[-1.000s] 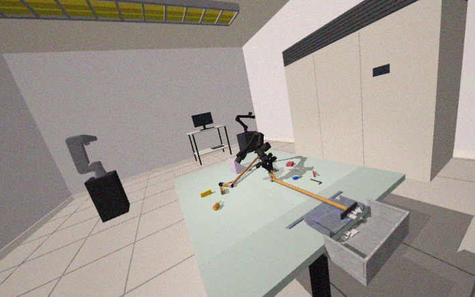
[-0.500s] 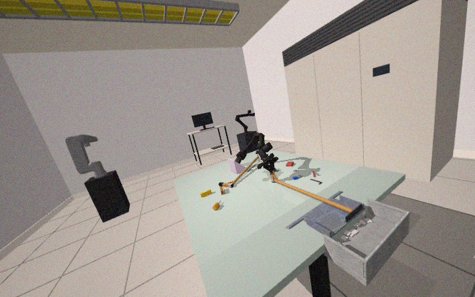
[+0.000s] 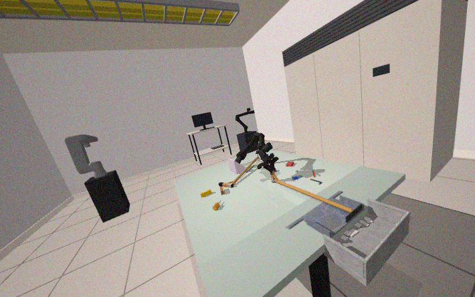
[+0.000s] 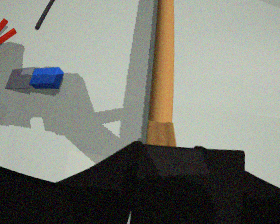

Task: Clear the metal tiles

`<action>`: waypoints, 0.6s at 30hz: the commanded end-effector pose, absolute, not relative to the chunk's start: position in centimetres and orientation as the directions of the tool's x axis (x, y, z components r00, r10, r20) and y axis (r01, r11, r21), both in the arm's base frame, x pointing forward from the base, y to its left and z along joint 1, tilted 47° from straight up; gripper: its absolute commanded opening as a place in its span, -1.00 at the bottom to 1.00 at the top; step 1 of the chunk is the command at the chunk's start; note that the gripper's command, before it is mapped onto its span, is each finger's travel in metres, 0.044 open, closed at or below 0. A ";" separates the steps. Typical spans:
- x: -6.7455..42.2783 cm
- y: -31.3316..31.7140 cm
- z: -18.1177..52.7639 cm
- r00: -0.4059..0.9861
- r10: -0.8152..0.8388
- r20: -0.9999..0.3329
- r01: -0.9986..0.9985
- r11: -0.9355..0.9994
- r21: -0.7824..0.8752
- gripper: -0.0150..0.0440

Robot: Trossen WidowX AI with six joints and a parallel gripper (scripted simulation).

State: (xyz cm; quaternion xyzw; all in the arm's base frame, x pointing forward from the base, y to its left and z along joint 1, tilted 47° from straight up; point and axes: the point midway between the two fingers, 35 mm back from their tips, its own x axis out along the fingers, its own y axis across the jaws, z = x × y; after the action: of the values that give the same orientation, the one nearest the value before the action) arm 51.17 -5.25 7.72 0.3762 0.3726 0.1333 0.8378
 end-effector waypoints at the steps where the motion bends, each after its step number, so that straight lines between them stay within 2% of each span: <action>1: 51.2 -5.3 7.7 0.688 0.503 -0.523 0.056 0.681 0.730 -0.49; 18: 49.6 -5.5 8.1 0.691 0.500 -0.523 0.058 0.683 0.729 -0.49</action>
State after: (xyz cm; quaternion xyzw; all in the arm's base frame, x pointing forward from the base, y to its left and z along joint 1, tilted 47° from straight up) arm 50.11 -5.14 7.76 0.3768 0.3746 0.1319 0.8368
